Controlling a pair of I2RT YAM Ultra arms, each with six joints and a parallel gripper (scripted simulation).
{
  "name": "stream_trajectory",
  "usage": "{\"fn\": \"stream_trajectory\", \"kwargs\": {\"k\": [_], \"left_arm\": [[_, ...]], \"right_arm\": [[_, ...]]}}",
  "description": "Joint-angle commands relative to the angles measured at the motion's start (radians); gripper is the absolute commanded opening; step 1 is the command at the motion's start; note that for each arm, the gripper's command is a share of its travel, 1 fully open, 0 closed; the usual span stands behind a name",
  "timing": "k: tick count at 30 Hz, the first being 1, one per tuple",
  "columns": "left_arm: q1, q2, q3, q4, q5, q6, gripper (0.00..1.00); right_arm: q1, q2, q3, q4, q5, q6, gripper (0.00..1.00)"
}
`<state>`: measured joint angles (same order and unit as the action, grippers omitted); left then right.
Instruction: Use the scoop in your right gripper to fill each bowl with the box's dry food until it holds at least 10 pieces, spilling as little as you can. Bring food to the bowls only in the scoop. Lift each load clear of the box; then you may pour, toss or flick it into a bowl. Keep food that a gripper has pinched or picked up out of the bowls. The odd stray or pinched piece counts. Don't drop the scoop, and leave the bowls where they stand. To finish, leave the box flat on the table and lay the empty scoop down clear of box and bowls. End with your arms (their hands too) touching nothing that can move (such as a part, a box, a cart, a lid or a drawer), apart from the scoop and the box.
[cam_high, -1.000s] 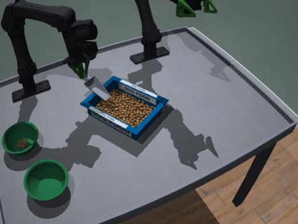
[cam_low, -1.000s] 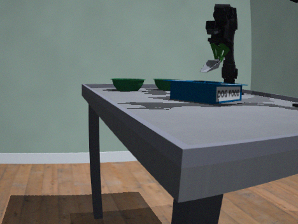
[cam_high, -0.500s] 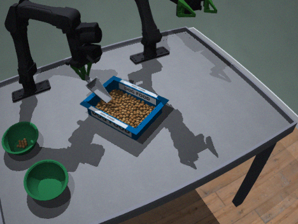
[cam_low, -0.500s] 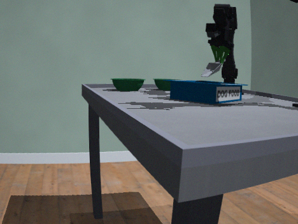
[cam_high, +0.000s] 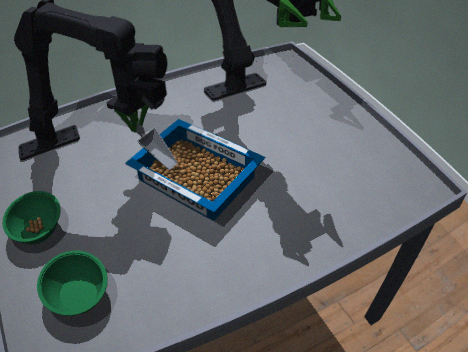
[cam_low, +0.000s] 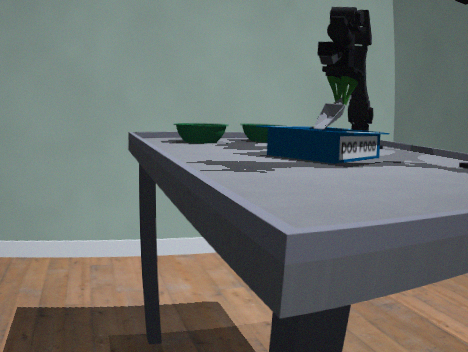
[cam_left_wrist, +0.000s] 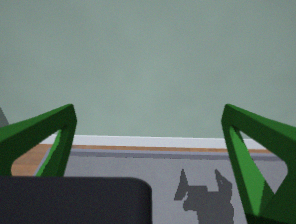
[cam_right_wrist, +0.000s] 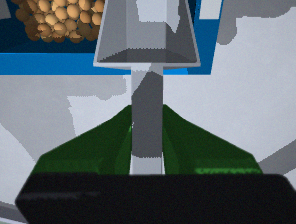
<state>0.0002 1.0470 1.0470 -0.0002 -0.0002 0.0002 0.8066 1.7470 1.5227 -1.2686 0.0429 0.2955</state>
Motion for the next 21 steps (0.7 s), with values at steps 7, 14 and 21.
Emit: {"fn": "stream_trajectory", "kwargs": {"k": [7,14,21], "left_arm": [[0.000,-0.014,0.021,0.020,0.000,0.000,1.00],[0.000,-0.014,0.021,0.020,0.000,0.000,1.00],[0.000,-0.014,0.021,0.020,0.000,0.000,1.00]], "right_arm": [[-0.031,0.069,0.092,-0.057,-0.028,-0.034,0.00],[-0.043,0.118,0.126,-0.078,-0.038,-0.047,0.00],[-0.036,0.088,0.135,-0.054,-0.021,-0.041,0.00]]}}
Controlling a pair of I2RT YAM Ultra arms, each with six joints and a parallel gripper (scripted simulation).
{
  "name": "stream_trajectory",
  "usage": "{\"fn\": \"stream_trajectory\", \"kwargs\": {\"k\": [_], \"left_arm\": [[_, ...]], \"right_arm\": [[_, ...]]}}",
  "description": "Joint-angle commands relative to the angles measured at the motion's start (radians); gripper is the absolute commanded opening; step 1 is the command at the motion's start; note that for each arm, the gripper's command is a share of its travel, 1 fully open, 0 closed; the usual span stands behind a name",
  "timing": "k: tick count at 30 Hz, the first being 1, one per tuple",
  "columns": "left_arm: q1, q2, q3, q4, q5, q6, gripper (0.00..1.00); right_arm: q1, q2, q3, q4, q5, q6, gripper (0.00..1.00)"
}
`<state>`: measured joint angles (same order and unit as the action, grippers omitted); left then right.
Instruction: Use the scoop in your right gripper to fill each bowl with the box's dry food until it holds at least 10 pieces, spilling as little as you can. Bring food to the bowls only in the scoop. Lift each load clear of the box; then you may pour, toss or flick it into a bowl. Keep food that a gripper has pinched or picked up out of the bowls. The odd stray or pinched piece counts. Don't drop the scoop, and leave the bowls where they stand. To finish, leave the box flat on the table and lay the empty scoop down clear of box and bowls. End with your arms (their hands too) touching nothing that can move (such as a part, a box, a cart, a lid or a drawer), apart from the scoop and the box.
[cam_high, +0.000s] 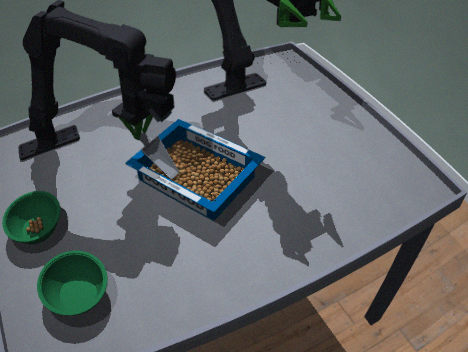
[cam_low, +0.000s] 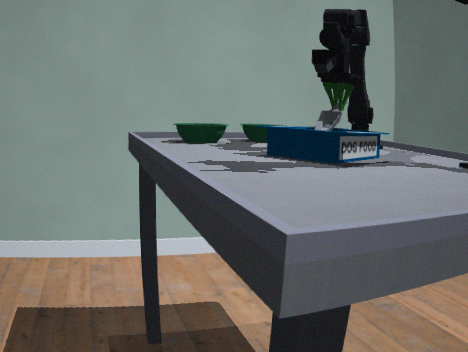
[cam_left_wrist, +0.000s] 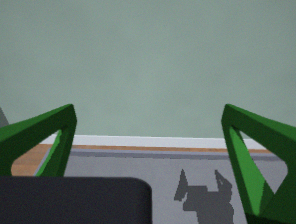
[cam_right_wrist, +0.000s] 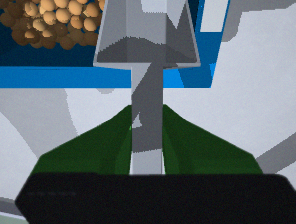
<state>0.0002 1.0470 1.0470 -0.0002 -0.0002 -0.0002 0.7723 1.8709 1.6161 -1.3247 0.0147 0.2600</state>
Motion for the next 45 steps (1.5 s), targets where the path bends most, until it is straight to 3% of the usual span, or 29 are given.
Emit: {"fn": "stream_trajectory", "kwargs": {"k": [1,3,4,10,12,13,23,25,45], "left_arm": [[0.000,-0.014,0.021,0.020,0.000,0.000,1.00],[0.000,-0.014,0.021,0.020,0.000,0.000,1.00],[0.000,-0.014,0.021,0.020,0.000,0.000,1.00],[0.000,-0.014,0.021,0.020,0.000,0.000,1.00],[0.000,-0.014,0.021,0.020,0.000,0.000,1.00],[0.000,-0.014,0.021,0.020,0.000,0.000,1.00],[0.000,-0.014,0.021,0.020,0.000,0.000,1.00],[0.000,-0.014,0.021,0.020,0.000,0.000,1.00],[0.000,-0.014,0.021,0.020,0.000,0.000,1.00]], "right_arm": [[-0.003,-0.037,0.040,0.024,0.007,-0.005,0.00],[0.000,-0.036,-0.028,0.029,0.007,-0.003,0.00],[-0.002,-0.042,0.042,0.024,0.012,-0.004,0.00],[-0.013,-0.011,0.042,0.048,0.012,-0.009,0.00],[-0.006,0.006,0.032,0.056,0.011,-0.010,0.00],[-0.002,-0.006,-0.027,0.070,0.010,-0.010,0.00],[-0.009,-0.007,-0.006,0.057,0.007,-0.009,0.00],[-0.007,-0.016,-0.058,0.080,0.007,-0.007,0.00],[-0.025,0.075,0.049,0.036,-0.010,-0.023,0.00]]}}
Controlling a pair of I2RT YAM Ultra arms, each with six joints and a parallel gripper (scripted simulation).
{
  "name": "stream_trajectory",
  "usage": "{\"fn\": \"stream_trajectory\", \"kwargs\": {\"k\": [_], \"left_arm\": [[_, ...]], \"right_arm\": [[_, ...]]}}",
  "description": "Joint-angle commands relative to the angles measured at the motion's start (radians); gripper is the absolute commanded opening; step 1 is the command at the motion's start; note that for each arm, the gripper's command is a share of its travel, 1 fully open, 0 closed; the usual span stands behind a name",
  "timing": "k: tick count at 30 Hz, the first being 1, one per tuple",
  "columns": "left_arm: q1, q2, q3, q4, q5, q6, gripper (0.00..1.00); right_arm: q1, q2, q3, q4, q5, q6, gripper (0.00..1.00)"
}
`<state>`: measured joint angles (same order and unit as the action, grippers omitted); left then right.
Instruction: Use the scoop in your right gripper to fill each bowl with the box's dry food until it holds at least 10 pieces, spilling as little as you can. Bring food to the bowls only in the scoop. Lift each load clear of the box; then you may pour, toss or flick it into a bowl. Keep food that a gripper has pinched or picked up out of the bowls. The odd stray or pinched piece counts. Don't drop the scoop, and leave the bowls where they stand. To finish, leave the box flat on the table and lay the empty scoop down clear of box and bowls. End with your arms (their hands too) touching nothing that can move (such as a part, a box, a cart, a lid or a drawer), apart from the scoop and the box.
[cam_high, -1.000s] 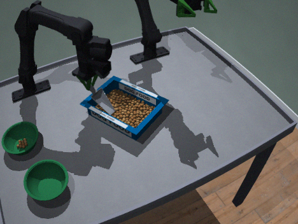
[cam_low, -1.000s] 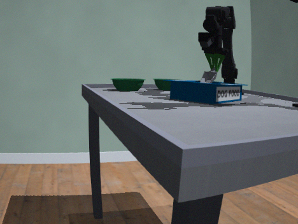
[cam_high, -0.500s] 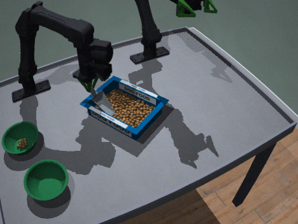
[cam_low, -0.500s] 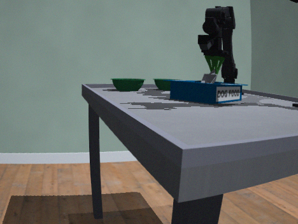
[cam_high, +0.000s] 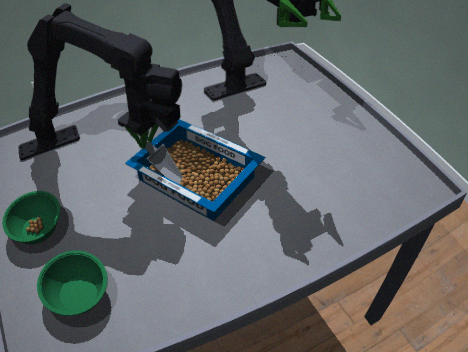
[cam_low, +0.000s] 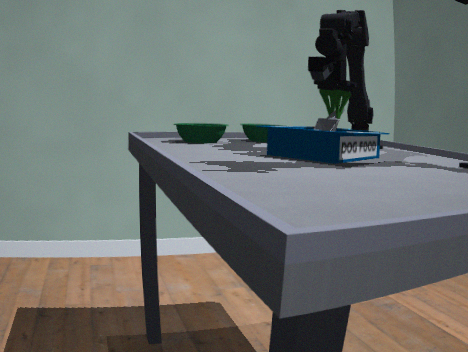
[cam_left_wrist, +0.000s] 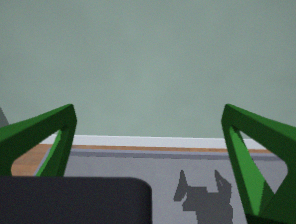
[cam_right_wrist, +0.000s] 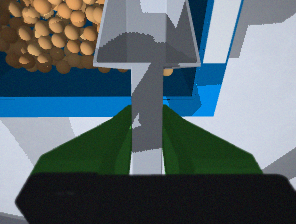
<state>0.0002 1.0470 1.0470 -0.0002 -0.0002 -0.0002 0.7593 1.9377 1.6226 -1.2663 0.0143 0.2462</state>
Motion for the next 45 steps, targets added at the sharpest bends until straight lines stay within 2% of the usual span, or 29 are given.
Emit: {"fn": "stream_trajectory", "kwargs": {"k": [1,7,9,12,14,15,16,17,26,29,33,40,45], "left_arm": [[0.000,-0.014,0.021,0.020,0.000,0.000,1.00],[0.000,-0.014,0.021,0.020,0.000,0.000,1.00],[0.000,-0.014,0.021,0.020,0.000,0.000,1.00],[0.000,-0.014,0.021,0.020,0.000,0.000,1.00],[0.000,-0.014,0.021,0.020,0.000,0.000,1.00],[0.000,-0.014,0.021,0.020,0.000,0.000,1.00],[0.000,-0.014,0.021,0.020,0.000,0.000,1.00],[0.000,-0.014,0.021,0.020,0.000,0.000,1.00],[0.000,-0.014,0.021,0.020,0.000,0.000,1.00],[0.000,-0.014,0.021,0.020,0.000,0.000,1.00],[0.000,-0.014,0.021,0.020,0.000,0.000,1.00],[0.000,-0.014,0.021,0.020,0.000,0.000,1.00],[0.000,-0.014,0.021,0.020,0.000,0.000,1.00]], "right_arm": [[-0.012,0.014,0.048,-0.024,-0.010,-0.010,0.00],[-0.017,0.032,0.058,0.015,-0.010,-0.014,0.00],[-0.009,0.038,0.012,0.019,-0.010,-0.014,0.00],[-0.004,0.032,0.015,-0.014,-0.010,-0.013,0.00],[-0.019,0.048,-0.009,0.044,-0.011,-0.015,0.00],[-0.020,0.047,-0.001,0.034,-0.011,-0.016,0.00],[0.005,-0.005,0.060,0.032,0.003,-0.008,0.00],[0.006,-0.008,0.077,-0.030,-0.011,-0.001,0.00],[0.007,-0.029,0.110,-0.102,-0.009,0.005,0.00],[-0.002,-0.028,0.112,-0.074,0.000,0.005,0.00],[0.012,-0.036,0.140,-0.151,-0.009,0.007,0.00],[0.000,-0.042,0.147,-0.086,0.000,0.002,0.00],[0.012,-0.049,0.143,-0.127,-0.003,0.007,0.00]]}}
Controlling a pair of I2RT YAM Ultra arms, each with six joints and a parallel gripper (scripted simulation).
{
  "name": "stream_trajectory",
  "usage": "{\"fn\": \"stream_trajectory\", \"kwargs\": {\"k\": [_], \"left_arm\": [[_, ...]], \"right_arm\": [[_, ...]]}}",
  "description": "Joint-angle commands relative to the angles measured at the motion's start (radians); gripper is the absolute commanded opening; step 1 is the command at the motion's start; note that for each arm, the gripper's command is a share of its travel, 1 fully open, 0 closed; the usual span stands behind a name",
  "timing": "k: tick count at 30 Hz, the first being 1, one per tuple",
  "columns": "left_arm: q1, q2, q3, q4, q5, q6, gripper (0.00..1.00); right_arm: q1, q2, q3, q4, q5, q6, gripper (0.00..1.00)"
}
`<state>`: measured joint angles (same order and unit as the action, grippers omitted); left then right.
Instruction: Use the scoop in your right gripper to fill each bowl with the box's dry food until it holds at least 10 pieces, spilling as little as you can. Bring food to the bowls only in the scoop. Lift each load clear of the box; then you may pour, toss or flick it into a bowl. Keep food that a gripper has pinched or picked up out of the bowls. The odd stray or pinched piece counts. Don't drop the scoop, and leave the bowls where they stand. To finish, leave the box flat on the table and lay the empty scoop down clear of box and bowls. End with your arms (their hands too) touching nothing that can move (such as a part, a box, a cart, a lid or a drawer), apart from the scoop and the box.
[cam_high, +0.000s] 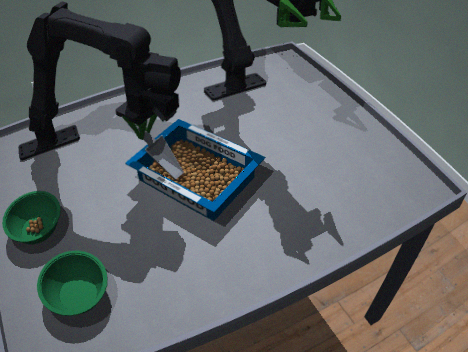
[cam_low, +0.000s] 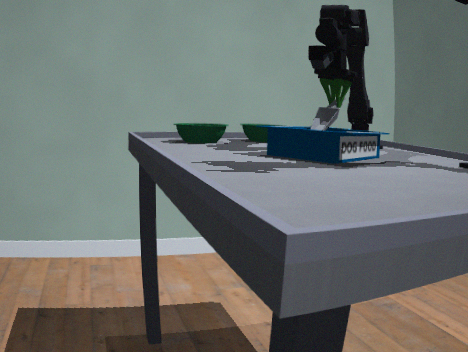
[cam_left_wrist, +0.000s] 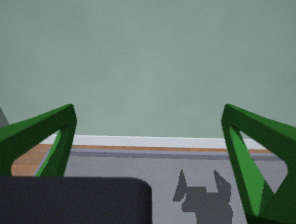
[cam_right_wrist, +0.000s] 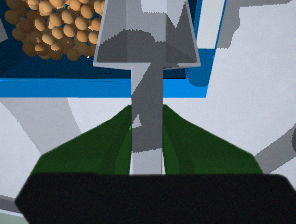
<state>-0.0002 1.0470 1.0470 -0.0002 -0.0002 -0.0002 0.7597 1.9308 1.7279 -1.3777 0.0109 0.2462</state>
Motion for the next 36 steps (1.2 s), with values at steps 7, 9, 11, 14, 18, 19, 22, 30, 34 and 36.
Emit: {"fn": "stream_trajectory", "kwargs": {"k": [7,9,11,14,18,19,22,30,34,36], "left_arm": [[0.000,-0.014,0.021,0.020,0.000,0.000,1.00],[0.000,-0.014,0.021,0.020,0.000,0.000,1.00],[0.000,-0.014,0.021,0.020,0.000,0.000,1.00],[0.000,-0.014,0.021,0.020,0.000,0.000,1.00],[0.000,-0.014,0.021,0.020,0.000,0.000,1.00],[0.000,-0.014,0.021,0.020,0.000,0.000,1.00],[0.000,-0.014,0.021,0.020,0.000,0.000,1.00],[0.000,-0.014,0.021,0.020,0.000,0.000,1.00],[0.000,-0.014,0.021,0.020,0.000,0.000,1.00],[0.000,-0.014,0.021,0.020,0.000,0.000,1.00]], "right_arm": [[0.019,-0.080,-0.100,0.065,0.011,0.019,0.00],[0.021,-0.094,-0.121,0.077,0.012,0.022,0.00],[0.010,-0.093,-0.072,0.045,0.012,0.019,0.00],[0.012,-0.092,-0.058,0.052,0.012,0.019,0.00],[0.013,-0.090,-0.059,0.057,0.012,0.018,0.00],[0.012,-0.086,-0.062,0.064,0.012,0.016,0.00],[-0.001,-0.097,-0.052,0.066,0.012,0.008,0.00],[0.001,-0.058,-0.118,0.109,0.012,0.003,0.00],[-0.002,-0.073,-0.115,0.109,0.012,0.003,0.00],[0.001,-0.033,-0.148,0.129,0.012,0.001,0.00]]}}
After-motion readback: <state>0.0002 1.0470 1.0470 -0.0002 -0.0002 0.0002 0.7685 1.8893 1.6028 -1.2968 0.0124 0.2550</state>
